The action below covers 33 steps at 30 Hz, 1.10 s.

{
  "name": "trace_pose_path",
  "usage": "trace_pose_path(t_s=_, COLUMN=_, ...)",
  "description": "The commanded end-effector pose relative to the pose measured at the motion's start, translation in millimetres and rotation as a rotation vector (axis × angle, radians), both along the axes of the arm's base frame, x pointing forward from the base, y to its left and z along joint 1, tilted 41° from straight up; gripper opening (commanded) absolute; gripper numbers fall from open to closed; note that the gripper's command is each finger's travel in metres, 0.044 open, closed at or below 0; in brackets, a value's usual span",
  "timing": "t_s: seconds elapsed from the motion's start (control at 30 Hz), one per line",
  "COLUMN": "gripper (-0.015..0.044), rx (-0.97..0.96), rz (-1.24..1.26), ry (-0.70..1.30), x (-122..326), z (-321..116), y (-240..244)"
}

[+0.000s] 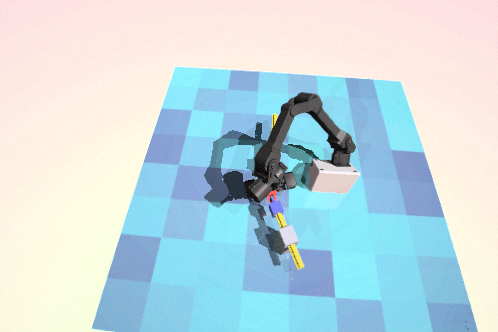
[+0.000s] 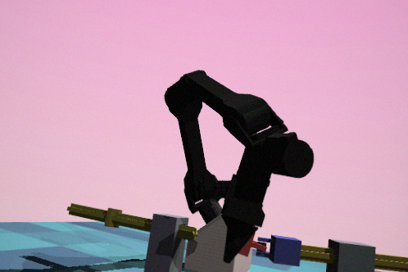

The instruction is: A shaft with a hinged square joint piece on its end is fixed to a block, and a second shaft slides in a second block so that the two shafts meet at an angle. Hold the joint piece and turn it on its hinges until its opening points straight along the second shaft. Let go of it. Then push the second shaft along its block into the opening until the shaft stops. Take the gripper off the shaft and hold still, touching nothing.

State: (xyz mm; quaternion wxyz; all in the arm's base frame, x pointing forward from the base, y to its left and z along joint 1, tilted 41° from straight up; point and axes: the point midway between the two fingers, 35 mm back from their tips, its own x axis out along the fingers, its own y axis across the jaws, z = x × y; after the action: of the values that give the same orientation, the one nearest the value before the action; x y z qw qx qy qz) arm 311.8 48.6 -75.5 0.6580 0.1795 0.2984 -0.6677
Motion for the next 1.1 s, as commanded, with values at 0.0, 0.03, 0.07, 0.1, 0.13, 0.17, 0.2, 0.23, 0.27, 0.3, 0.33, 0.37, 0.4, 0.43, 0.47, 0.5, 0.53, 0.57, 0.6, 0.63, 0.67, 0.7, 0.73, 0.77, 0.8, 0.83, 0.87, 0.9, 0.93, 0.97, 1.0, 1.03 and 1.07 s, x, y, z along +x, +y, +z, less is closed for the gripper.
trace_pose_path(t_s=0.0, gripper=0.0000, rx=0.002, rz=-0.003, ry=-0.002, x=0, z=0, y=0)
trace_pose_path(t_s=0.03, gripper=0.0000, rx=0.006, rz=-0.010, ry=-0.007, x=-1, z=0, y=0)
trace_pose_path(t_s=0.07, gripper=0.0000, rx=0.011, rz=-0.018, ry=-0.014, x=-1, z=0, y=-1)
trace_pose_path(t_s=0.1, gripper=0.0000, rx=0.018, rz=-0.029, ry=-0.022, x=-2, z=-1, y=-1)
trace_pose_path(t_s=0.13, gripper=0.0000, rx=0.025, rz=-0.040, ry=-0.030, x=-2, z=-1, y=-1)
trace_pose_path(t_s=0.17, gripper=0.0000, rx=0.034, rz=-0.054, ry=-0.041, x=-3, z=-1, y=-2)
trace_pose_path(t_s=0.2, gripper=0.0000, rx=0.043, rz=-0.068, ry=-0.051, x=-4, z=-1, y=-2)
trace_pose_path(t_s=0.23, gripper=0.0000, rx=0.051, rz=-0.081, ry=-0.061, x=-5, z=-1, y=-2)
trace_pose_path(t_s=0.27, gripper=0.0000, rx=0.059, rz=-0.092, ry=-0.071, x=-5, z=-1, y=-3)
trace_pose_path(t_s=0.3, gripper=0.0000, rx=0.066, rz=-0.104, ry=-0.080, x=-6, z=-2, y=-3)
trace_pose_path(t_s=0.33, gripper=0.0000, rx=0.074, rz=-0.115, ry=-0.089, x=-7, z=-2, y=-3)
trace_pose_path(t_s=0.37, gripper=0.0000, rx=0.081, rz=-0.126, ry=-0.098, x=-8, z=-2, y=-3)
trace_pose_path(t_s=0.4, gripper=0.0000, rx=0.089, rz=-0.137, ry=-0.107, x=-8, z=-3, y=-4)
trace_pose_path(t_s=0.43, gripper=0.0000, rx=0.096, rz=-0.148, ry=-0.117, x=-9, z=-3, y=-4)
trace_pose_path(t_s=0.47, gripper=0.0000, rx=0.104, rz=-0.159, ry=-0.126, x=-10, z=-3, y=-4)
trace_pose_path(t_s=0.5, gripper=0.0000, rx=0.111, rz=-0.170, ry=-0.136, x=-10, z=-3, y=-4)
trace_pose_path(t_s=0.53, gripper=0.0000, rx=0.119, rz=-0.181, ry=-0.146, x=-11, z=-4, y=-4)
trace_pose_path(t_s=0.57, gripper=0.0000, rx=0.127, rz=-0.192, ry=-0.156, x=-12, z=-4, y=-5)
trace_pose_path(t_s=0.6, gripper=0.0000, rx=0.134, rz=-0.203, ry=-0.166, x=-13, z=-5, y=-5)
trace_pose_path(t_s=0.63, gripper=0.0000, rx=0.142, rz=-0.214, ry=-0.176, x=-13, z=-5, y=-5)
trace_pose_path(t_s=0.67, gripper=0.0000, rx=0.149, rz=-0.224, ry=-0.187, x=-14, z=-5, y=-5)
trace_pose_path(t_s=0.7, gripper=0.0000, rx=0.157, rz=-0.236, ry=-0.197, x=-15, z=-6, y=-5)
trace_pose_path(t_s=0.73, gripper=0.0000, rx=0.163, rz=-0.244, ry=-0.205, x=-15, z=-6, y=-5)
trace_pose_path(t_s=0.77, gripper=0.0000, rx=0.165, rz=-0.246, ry=-0.208, x=-15, z=-6, y=-5)
trace_pose_path(t_s=0.8, gripper=0.0000, rx=0.165, rz=-0.247, ry=-0.209, x=-15, z=-6, y=-5)
trace_pose_path(t_s=0.83, gripper=0.0000, rx=0.165, rz=-0.247, ry=-0.209, x=-15, z=-6, y=-5)
trace_pose_path(t_s=0.87, gripper=0.0000, rx=0.165, rz=-0.249, ry=-0.210, x=-15, z=-6, y=-5)
trace_pose_path(t_s=0.9, gripper=0.0000, rx=0.165, rz=-0.249, ry=-0.210, x=-15, z=-6, y=-5)
trace_pose_path(t_s=0.93, gripper=0.0000, rx=0.165, rz=-0.249, ry=-0.210, x=-15, z=-6, y=-5)
trace_pose_path(t_s=0.97, gripper=0.0000, rx=0.166, rz=-0.250, ry=-0.211, x=-15, z=-6, y=-5)
trace_pose_path(t_s=1.0, gripper=0.0000, rx=0.166, rz=-0.250, ry=-0.211, x=-15, z=-6, y=-5)
trace_pose_path(t_s=1.03, gripper=0.0000, rx=0.166, rz=-0.250, ry=-0.211, x=-15, z=-6, y=-5)
trace_pose_path(t_s=1.07, gripper=0.0000, rx=0.166, rz=-0.250, ry=-0.212, x=-15, z=-6, y=-5)
